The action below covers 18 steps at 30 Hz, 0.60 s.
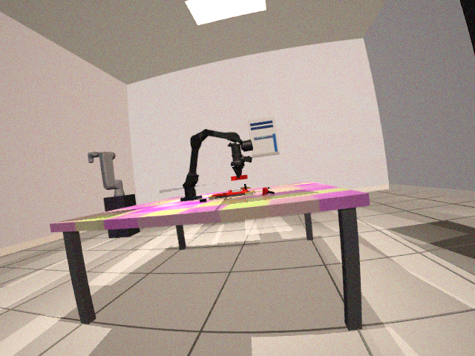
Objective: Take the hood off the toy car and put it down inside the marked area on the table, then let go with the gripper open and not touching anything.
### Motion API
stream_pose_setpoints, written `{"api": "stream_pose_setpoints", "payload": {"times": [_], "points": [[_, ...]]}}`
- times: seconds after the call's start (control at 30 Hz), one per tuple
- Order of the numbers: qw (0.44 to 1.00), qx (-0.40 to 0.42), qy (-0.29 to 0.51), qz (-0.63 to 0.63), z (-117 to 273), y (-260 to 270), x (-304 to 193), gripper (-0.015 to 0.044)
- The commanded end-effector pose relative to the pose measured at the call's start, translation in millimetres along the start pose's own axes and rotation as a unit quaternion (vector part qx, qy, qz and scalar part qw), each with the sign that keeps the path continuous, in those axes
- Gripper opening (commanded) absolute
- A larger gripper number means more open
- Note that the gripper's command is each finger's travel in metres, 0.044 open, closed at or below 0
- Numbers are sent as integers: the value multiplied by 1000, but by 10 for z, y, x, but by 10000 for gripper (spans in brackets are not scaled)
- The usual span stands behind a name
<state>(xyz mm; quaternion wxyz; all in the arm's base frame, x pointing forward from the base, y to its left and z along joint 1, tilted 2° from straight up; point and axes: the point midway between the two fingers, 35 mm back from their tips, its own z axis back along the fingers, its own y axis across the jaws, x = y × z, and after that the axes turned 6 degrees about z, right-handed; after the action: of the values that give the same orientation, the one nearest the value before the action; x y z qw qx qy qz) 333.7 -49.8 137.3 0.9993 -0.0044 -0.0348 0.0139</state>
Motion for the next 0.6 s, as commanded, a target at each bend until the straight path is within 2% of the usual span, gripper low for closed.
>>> {"api": "stream_pose_setpoints", "payload": {"times": [0.0,0.57], "points": [[1000,-1,3,-1,-2,130,-2,0],[1000,1,-1,3,24,702,2,0]]}}
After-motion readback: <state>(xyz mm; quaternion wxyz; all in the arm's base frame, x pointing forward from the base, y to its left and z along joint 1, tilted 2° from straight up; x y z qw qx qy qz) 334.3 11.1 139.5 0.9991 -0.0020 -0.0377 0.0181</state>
